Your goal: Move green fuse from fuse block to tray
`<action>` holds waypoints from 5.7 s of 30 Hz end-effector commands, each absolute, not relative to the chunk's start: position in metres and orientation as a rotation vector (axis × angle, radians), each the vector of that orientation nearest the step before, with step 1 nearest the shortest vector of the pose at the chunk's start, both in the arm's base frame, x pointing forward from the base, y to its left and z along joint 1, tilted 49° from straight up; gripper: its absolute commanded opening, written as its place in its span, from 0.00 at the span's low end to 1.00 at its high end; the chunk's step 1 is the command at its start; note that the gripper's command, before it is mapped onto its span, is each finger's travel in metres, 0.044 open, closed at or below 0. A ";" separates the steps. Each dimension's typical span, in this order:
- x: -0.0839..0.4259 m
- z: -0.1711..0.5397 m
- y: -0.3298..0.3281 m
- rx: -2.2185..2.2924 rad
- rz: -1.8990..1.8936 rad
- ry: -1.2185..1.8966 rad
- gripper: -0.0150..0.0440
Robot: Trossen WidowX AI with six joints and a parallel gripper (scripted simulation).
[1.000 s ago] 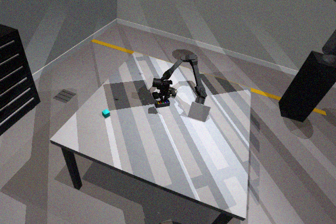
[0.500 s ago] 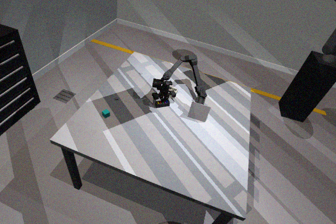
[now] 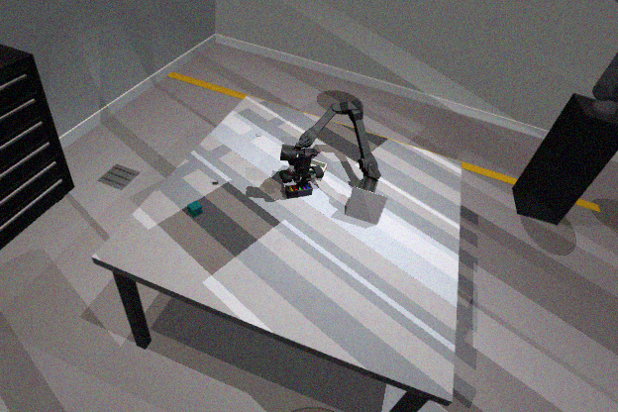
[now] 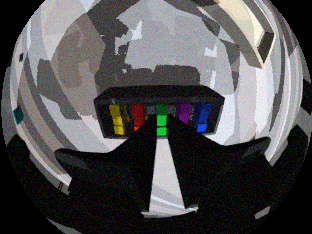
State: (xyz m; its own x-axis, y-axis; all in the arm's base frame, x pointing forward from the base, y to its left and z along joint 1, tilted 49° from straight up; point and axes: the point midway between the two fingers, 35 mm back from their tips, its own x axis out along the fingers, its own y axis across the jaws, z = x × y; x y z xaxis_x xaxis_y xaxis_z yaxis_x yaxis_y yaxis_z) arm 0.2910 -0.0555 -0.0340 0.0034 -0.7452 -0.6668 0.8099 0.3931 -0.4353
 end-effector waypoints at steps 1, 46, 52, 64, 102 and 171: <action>0.291 -0.033 -0.054 0.087 -1.223 0.981 0.25; 0.292 -0.018 -0.037 0.084 -1.221 0.983 0.25; 0.292 -0.016 -0.035 0.084 -1.220 0.983 0.25; 0.291 -0.012 -0.031 0.083 -1.220 0.983 0.25; 0.300 0.079 -0.077 0.094 -1.208 0.994 0.25; 0.281 0.139 -0.131 0.076 -1.224 0.979 0.81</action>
State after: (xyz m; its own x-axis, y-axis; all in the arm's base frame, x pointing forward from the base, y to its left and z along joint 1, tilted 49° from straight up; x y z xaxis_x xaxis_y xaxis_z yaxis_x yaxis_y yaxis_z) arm 0.2810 -0.1320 0.1378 0.0050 -0.7482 -0.6635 0.8064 0.3954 -0.4398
